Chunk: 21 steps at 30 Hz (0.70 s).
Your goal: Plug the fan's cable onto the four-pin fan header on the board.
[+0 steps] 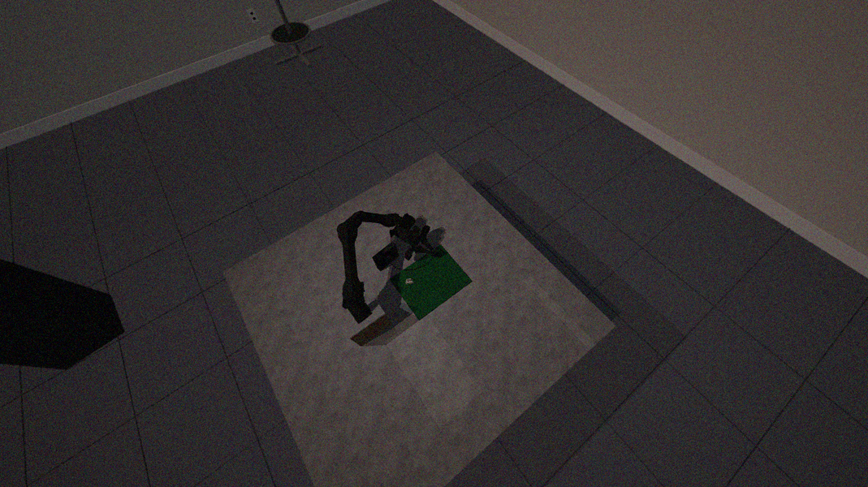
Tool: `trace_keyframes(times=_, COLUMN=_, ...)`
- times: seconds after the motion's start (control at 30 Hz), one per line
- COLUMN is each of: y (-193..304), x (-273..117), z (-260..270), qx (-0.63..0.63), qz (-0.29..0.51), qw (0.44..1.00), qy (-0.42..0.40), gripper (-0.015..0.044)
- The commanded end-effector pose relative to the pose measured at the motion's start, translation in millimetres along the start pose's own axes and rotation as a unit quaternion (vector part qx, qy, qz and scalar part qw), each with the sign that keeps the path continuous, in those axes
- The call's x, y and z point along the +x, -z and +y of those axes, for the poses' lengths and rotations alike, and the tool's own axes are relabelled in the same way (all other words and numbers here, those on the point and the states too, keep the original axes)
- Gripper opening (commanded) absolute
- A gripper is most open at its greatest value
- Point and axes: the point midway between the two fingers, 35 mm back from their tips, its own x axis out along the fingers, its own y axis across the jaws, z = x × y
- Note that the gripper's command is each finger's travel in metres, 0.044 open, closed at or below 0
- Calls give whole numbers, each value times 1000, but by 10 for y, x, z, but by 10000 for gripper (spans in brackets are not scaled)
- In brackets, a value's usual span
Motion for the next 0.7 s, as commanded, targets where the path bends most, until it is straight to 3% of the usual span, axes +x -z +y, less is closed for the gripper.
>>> trace_keyframes(times=0.0, y=24, x=5, z=14, qx=5, qz=-3, qw=1000, qy=-2, gripper=0)
trace_keyframes(times=0.67, y=195, x=40, z=15, qx=5, qz=-3, qw=1000, qy=-2, gripper=0)
